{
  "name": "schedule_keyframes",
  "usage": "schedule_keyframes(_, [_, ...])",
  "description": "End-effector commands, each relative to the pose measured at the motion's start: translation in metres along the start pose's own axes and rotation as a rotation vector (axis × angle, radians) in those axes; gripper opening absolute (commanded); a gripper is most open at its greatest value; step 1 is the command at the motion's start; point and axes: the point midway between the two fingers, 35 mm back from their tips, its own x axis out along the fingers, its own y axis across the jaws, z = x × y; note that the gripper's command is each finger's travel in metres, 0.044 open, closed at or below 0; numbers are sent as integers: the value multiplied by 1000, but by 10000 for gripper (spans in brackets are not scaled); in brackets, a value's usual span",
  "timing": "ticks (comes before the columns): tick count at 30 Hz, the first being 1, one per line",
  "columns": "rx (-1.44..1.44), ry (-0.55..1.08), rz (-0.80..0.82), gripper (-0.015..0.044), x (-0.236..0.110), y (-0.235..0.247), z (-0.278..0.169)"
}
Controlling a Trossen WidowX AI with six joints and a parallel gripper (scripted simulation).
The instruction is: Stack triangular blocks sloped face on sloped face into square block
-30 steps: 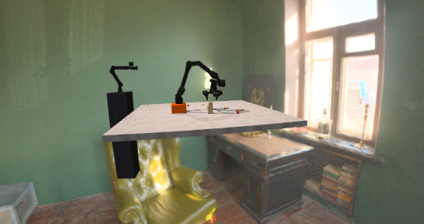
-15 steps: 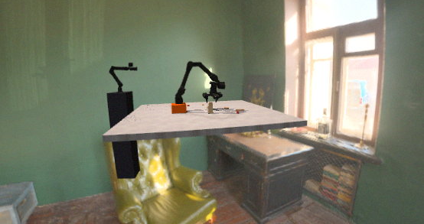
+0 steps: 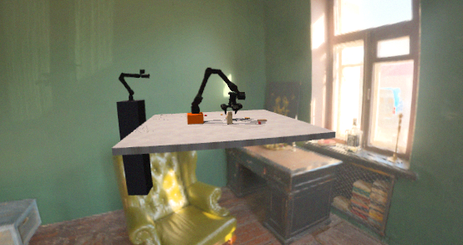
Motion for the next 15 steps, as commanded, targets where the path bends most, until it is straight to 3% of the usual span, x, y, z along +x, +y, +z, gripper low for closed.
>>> schedule_keyframes(1, [7, 6, -6, 440, 9, -3, -1])
schedule_keyframes(15, [7, 7, -6, 440, 31, -6, -2])
